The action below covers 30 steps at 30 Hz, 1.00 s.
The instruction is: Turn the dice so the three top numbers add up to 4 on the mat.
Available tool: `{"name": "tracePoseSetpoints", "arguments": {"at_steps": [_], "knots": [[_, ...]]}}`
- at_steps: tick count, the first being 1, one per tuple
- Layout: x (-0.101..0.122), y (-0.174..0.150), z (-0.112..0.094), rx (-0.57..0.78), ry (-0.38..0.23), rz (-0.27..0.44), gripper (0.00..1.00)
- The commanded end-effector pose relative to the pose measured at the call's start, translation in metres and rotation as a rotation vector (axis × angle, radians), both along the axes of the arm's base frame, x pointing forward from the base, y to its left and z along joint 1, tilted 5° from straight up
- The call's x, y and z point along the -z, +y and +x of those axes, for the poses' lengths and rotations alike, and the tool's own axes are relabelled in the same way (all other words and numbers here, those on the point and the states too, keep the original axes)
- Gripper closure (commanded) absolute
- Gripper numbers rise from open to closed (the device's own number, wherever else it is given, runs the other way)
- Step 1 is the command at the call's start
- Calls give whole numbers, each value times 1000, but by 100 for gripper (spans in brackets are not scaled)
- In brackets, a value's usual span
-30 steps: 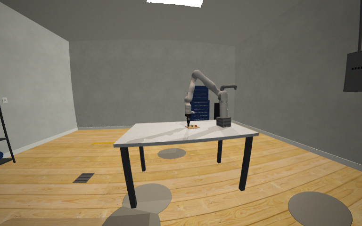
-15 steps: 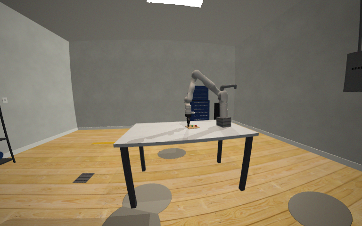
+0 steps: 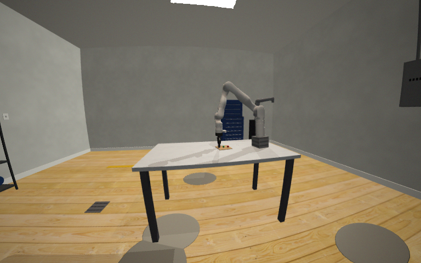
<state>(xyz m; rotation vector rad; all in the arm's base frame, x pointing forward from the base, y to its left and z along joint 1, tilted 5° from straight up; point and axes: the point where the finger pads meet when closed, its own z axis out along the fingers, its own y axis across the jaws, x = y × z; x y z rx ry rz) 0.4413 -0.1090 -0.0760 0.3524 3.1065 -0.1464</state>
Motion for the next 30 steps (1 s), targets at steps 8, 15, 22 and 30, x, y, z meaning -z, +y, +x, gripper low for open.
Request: {"name": "tracePoseSetpoints", "arguments": {"at_steps": [8,15,22,30], "knots": [[-1,0,1,0,-2,0,89],[-1,0,1,0,-2,0,89],[-1,0,1,0,-2,0,89],[-1,0,1,0,-2,0,81]]}}
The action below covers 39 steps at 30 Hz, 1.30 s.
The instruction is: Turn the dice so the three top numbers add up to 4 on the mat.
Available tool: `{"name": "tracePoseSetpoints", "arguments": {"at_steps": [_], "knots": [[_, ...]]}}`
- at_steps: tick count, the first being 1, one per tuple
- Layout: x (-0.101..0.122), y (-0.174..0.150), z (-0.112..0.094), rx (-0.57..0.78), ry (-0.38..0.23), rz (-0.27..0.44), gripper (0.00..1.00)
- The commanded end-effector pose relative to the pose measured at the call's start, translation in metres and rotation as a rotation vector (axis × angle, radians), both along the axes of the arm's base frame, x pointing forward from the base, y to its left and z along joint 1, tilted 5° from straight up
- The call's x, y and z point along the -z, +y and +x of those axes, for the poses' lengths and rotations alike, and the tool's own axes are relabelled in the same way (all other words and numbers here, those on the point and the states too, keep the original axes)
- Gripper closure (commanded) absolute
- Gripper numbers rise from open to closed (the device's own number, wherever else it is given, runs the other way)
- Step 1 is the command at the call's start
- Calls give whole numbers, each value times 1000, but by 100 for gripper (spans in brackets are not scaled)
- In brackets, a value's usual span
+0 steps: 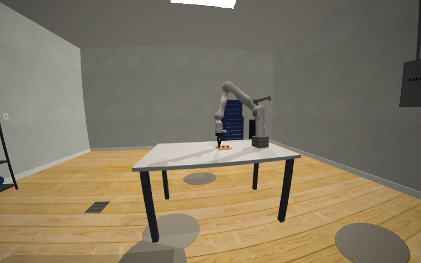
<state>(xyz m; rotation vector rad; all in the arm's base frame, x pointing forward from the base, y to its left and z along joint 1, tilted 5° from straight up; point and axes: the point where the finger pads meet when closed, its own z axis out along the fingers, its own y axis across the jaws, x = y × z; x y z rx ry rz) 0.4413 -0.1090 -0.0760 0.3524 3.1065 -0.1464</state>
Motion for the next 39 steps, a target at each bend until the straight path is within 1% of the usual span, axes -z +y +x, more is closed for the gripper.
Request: {"name": "tracePoseSetpoints", "arguments": {"at_steps": [1,2,4,5,7,8,20,23,27,33,35,39], "knots": [[-1,0,1,0,-2,0,81],[-1,0,1,0,-2,0,77],[-1,0,1,0,-2,0,77],[-1,0,1,0,-2,0,73],[-1,0,1,0,-2,0,73],[-1,0,1,0,-2,0,69],[-1,0,1,0,-2,0,69],[-4,0,1,0,-2,0,69],[-16,1,1,0,-2,0,69],[-48,4,1,0,-2,0,69],[-48,4,1,0,-2,0,69],[-69,6,1,0,-2,0,69]]}}
